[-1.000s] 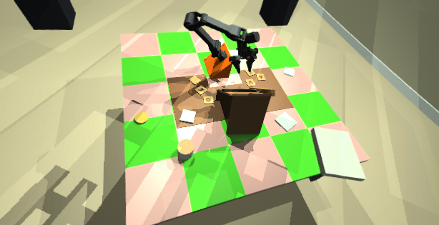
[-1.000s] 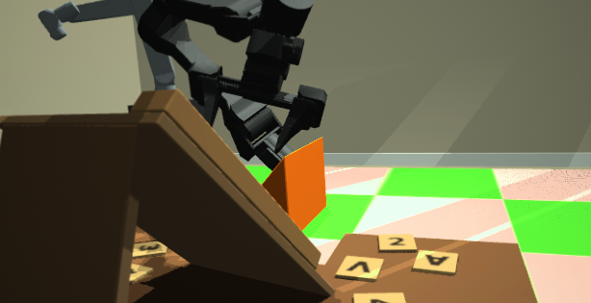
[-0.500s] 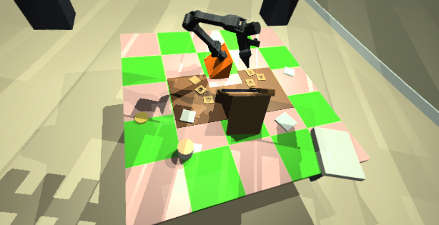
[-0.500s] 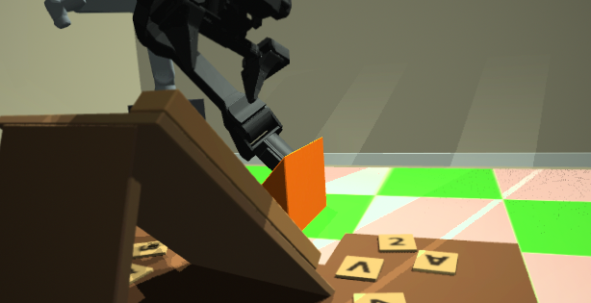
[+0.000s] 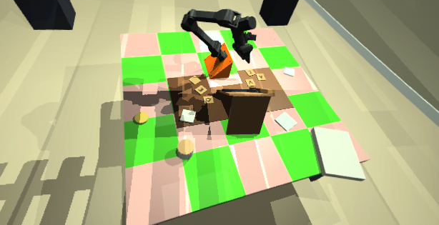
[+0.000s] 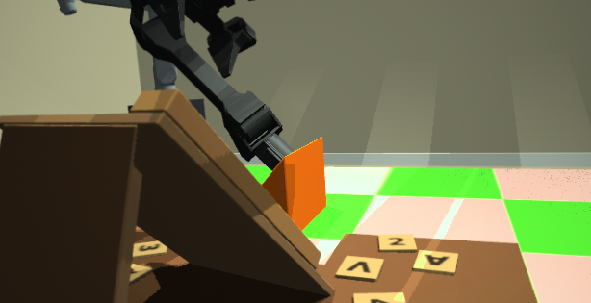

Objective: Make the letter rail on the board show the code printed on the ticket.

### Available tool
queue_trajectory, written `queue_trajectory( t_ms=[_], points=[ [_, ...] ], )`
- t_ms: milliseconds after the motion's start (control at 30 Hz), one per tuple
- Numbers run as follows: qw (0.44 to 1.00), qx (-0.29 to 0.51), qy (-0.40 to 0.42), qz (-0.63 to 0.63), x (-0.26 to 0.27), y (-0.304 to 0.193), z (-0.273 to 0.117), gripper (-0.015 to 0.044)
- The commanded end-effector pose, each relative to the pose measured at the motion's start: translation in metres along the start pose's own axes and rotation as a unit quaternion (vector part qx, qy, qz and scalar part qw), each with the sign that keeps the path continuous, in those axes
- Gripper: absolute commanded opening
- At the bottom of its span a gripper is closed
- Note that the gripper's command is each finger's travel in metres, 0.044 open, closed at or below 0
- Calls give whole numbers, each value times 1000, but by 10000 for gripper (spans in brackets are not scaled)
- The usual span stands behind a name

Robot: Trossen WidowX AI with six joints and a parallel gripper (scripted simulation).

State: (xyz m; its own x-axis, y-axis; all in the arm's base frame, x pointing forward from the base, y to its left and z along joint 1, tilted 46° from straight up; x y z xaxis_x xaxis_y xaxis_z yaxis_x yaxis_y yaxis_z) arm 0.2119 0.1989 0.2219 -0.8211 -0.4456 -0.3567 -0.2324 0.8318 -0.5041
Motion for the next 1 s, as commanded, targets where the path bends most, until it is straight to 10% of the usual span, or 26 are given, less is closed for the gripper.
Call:
queue_trajectory(
  t_ms=[0,667,967],
  points=[
    [1000,-3,0,-4,-1,-1,-2,440],
    [1000,-3,1,-5,7,-22,-25,440],
    [989,60,88,-102,27,-97,41,340]
  ],
)
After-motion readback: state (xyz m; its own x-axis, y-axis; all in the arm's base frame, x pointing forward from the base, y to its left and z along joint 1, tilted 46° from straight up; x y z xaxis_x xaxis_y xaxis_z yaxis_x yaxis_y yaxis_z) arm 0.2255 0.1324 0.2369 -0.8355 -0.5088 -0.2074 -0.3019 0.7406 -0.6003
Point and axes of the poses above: the point midway between the two fingers, 35 mm back from their tips, its own z axis out along the fingers, its own x axis across the jaws, y = z × x, the point moved 9 cm from there along -z, back along the fingers, and after that the axes turned 11 degrees about -z, right-handed, at the moved point
